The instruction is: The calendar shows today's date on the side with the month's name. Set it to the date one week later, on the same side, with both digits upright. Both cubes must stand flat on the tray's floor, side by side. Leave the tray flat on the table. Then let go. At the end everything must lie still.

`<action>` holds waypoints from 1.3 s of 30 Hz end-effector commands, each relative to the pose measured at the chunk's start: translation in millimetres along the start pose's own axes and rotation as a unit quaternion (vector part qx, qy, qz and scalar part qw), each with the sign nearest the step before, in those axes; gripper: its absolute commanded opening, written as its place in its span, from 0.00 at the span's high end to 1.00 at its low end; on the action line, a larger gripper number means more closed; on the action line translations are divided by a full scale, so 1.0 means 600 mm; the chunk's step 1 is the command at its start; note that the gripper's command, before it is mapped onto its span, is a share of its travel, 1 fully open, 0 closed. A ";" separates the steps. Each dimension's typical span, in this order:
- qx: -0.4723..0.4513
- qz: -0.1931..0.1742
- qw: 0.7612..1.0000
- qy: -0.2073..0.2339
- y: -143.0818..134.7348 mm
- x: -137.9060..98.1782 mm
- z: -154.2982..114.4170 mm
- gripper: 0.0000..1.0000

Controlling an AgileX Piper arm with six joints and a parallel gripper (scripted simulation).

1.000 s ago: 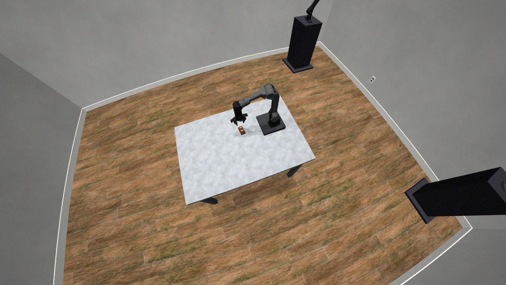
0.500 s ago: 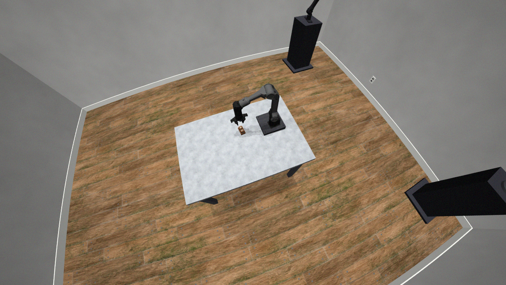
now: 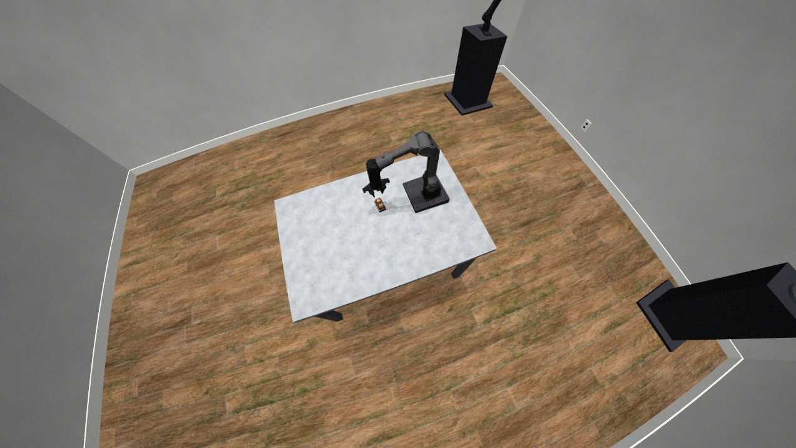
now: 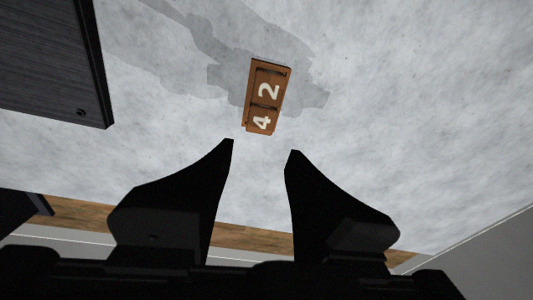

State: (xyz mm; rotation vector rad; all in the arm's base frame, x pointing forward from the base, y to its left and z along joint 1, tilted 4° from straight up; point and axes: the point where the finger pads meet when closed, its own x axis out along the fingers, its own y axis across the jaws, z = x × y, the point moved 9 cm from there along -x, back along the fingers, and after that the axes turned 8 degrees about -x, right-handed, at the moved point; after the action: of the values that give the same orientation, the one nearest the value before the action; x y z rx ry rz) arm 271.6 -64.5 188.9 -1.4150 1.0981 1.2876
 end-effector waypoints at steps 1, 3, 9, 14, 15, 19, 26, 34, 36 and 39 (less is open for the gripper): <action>0.001 -0.001 1.000 0.001 0.000 -0.001 -0.001 0.41; 0.001 -0.001 1.000 0.001 0.000 0.001 -0.001 0.41; 0.001 0.000 1.000 0.001 0.000 0.004 -0.001 0.41; 0.001 0.001 1.000 0.000 0.000 0.012 -0.001 0.41; 0.001 0.001 1.000 0.000 0.000 0.014 -0.001 0.41; 0.001 0.001 1.000 0.000 0.000 0.022 -0.001 0.41; 0.001 0.001 1.000 0.000 0.000 0.035 -0.001 0.41; 0.001 0.001 1.000 0.000 -0.001 0.058 -0.001 0.41; 0.001 0.001 1.000 0.000 -0.001 0.063 -0.001 0.41; 0.001 0.001 1.000 0.000 -0.001 0.071 -0.001 0.41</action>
State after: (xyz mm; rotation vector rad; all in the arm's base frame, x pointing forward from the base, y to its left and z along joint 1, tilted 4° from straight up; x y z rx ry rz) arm 275.2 -66.3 150.0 -1.4172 1.0970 1.2849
